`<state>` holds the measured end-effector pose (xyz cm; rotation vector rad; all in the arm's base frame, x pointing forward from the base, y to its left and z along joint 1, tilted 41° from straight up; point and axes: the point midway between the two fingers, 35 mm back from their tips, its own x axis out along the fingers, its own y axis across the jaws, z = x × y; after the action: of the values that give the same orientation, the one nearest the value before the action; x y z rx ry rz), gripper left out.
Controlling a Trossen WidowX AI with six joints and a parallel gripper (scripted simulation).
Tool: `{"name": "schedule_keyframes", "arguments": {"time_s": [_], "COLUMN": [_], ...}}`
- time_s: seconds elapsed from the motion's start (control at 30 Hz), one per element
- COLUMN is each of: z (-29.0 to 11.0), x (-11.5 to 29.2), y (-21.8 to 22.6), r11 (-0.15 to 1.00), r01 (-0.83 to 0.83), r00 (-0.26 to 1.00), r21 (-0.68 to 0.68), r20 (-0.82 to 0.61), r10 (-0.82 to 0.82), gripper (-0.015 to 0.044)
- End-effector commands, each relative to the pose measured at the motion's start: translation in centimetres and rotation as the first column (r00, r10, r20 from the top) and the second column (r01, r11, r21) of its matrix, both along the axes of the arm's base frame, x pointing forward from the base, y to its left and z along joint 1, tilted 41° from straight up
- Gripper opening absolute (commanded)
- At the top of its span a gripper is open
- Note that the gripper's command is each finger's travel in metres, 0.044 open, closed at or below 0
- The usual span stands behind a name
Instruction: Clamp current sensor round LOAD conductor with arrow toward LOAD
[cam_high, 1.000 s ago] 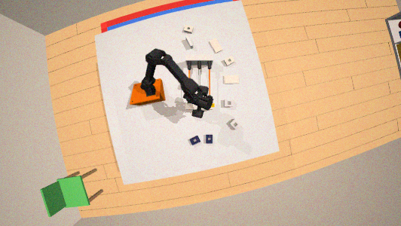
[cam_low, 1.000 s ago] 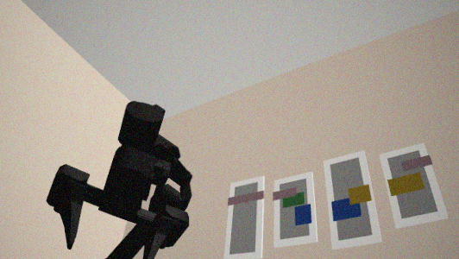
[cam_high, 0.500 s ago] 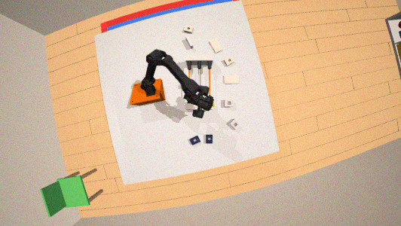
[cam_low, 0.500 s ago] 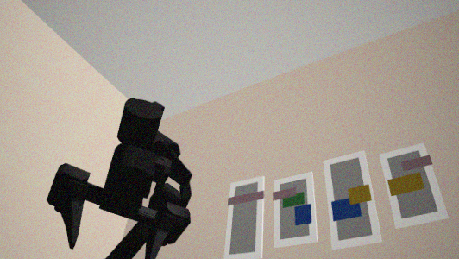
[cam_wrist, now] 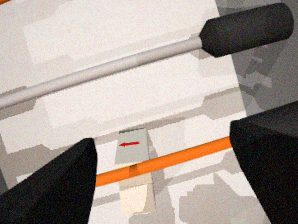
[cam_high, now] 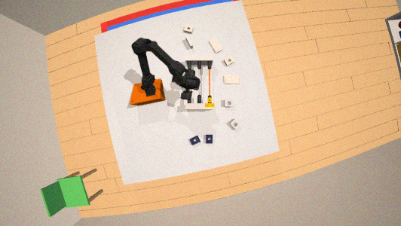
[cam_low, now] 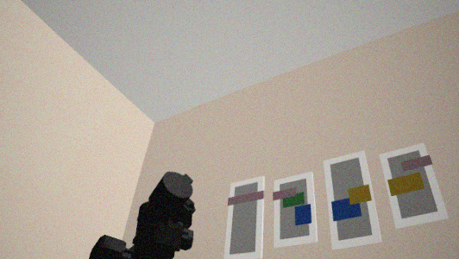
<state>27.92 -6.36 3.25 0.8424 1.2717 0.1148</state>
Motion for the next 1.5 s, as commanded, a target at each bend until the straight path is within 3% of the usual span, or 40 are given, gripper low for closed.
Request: {"name": "schedule_keyframes", "arguments": {"time_s": [0.0,0.13,1.47], "z": [0.0,-0.3,-4.7], "x": [-3.8,-6.4,-4.8], "y": [4.4,6.9,10.0], "r11": [0.999,0.999,0.999], "r01": [-0.023,-0.042,-0.042], "r00": [0.999,0.998,0.998], "r21": [0.024,0.033,0.035], "r20": [-0.028,-0.039,-0.038], "r10": [0.024,0.044,0.044], "gripper": [0.0284,0.0284,0.0284]}}
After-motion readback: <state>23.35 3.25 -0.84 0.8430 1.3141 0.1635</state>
